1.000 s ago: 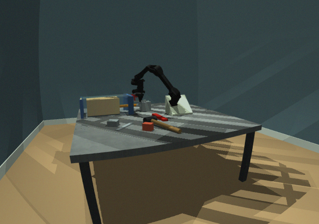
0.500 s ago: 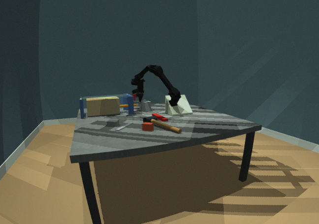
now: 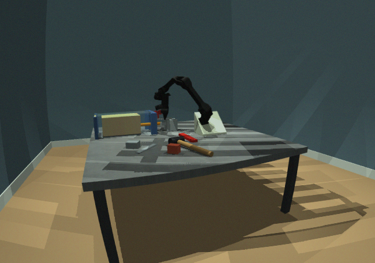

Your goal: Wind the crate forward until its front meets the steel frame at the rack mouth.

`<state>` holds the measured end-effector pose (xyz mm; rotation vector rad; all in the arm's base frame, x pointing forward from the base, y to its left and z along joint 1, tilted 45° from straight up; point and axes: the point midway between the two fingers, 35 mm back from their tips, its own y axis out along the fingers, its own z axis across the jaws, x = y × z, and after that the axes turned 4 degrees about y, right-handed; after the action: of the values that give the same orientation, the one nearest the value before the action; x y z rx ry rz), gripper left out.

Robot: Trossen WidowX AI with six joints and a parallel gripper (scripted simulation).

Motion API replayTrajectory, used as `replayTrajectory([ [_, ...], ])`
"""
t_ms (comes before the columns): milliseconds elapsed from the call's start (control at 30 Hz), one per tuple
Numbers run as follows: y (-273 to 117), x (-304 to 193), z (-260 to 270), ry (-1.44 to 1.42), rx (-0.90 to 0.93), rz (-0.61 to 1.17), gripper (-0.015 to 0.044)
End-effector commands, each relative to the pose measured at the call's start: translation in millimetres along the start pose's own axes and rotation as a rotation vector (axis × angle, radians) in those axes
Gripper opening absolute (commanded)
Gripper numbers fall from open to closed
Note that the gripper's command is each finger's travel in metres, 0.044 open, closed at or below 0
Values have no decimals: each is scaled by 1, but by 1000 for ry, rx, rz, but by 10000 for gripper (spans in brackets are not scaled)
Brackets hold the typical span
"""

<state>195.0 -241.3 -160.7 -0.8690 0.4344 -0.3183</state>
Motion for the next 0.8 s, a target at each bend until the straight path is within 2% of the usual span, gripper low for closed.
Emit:
replayTrajectory([
  [0, 4, -1, 0, -2, 3, 10, 0],
  [533, 3, -1, -1, 32, 2, 13, 0],
  [767, -1, 1, -1, 21, -1, 1, 184],
])
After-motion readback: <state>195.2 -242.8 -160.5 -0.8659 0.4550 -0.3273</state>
